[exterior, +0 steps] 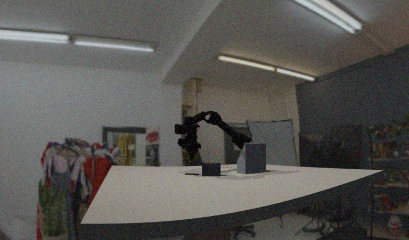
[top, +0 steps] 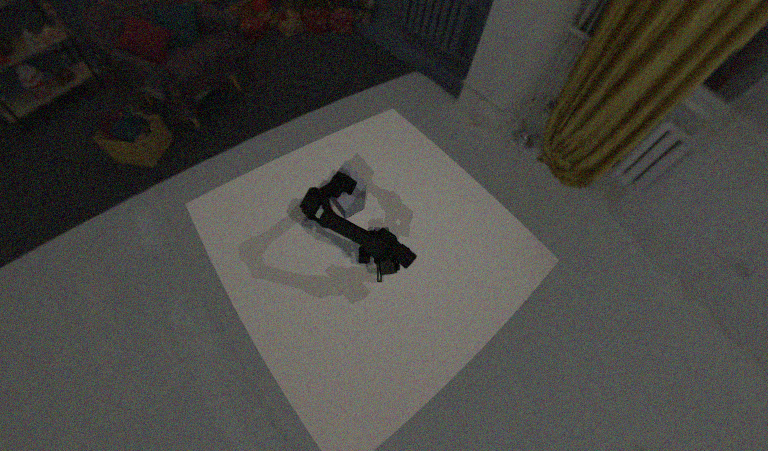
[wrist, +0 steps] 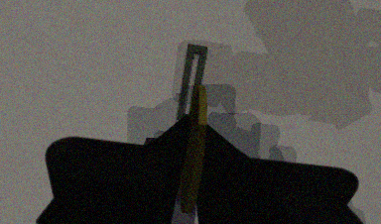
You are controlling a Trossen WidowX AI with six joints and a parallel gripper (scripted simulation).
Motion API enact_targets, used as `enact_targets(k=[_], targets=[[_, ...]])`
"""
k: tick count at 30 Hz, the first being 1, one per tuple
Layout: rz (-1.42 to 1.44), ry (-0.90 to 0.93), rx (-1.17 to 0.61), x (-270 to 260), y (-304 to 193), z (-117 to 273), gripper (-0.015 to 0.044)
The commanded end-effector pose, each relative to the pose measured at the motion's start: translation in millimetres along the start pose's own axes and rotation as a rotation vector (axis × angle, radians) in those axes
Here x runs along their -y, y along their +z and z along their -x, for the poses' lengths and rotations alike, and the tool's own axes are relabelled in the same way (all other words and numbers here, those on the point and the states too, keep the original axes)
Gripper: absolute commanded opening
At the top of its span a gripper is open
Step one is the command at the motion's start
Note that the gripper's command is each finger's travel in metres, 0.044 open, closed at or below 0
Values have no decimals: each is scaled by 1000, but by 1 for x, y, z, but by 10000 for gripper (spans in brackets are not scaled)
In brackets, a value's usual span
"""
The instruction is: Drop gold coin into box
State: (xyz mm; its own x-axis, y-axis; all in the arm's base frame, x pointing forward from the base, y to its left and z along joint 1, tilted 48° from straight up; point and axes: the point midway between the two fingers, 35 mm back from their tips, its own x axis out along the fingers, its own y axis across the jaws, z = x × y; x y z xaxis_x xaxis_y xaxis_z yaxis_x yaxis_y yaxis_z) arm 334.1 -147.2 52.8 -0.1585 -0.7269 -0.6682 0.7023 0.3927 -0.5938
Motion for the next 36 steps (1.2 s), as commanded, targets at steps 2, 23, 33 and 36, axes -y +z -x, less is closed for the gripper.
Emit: enact_targets(k=[2,23,33,36], targets=[[-9,4,1,1,1,14,0],[103,7,0,3,-20,20,0],[104,11,-3,-4,-45,21,0],[104,11,-3,-5,-53,21,0]])
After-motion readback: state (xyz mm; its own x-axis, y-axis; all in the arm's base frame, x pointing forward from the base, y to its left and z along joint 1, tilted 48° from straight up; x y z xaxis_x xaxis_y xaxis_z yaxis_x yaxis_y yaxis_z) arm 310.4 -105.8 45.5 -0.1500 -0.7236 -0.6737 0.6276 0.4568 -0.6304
